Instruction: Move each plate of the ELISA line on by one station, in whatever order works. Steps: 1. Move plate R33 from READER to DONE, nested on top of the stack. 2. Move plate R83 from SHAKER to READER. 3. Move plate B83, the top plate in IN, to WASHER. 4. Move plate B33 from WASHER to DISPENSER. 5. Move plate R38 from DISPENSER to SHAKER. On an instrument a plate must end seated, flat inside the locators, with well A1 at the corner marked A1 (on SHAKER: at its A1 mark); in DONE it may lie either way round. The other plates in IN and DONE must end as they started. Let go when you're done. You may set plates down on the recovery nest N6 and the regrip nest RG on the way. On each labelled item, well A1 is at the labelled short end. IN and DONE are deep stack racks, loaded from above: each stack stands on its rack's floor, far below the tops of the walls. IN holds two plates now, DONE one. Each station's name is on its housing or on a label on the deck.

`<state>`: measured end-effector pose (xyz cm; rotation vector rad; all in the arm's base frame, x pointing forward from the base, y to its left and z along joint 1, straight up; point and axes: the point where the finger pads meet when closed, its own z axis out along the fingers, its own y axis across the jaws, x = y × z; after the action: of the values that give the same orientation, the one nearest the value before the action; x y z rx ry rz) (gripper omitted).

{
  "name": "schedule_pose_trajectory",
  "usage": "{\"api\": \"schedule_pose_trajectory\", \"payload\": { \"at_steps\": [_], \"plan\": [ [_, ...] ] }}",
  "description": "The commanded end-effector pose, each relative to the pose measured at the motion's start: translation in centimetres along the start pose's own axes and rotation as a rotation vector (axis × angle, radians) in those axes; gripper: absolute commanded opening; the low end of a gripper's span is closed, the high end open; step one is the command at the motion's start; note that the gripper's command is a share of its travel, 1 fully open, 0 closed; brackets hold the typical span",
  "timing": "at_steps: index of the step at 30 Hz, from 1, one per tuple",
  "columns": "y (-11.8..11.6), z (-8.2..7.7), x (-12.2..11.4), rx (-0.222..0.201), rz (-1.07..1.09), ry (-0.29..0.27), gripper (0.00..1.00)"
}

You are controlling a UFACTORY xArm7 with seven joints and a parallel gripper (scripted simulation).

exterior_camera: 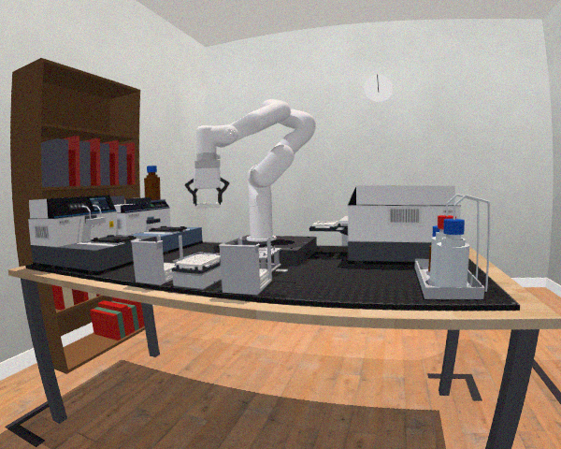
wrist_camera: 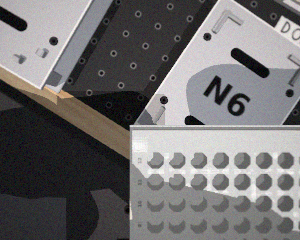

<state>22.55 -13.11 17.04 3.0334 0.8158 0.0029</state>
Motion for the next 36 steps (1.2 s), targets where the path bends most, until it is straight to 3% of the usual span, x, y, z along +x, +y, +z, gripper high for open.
{"api": "schedule_pose_trajectory", "payload": {
  "at_steps": [1, 36],
  "plan": [
    [1.0, -0.1, -1.1, -0.002, -0.048, 0.002, 0.0],
    [6.9, -0.1, -9.0, -0.003, -0.234, 0.001, 0.0]
  ]
}}
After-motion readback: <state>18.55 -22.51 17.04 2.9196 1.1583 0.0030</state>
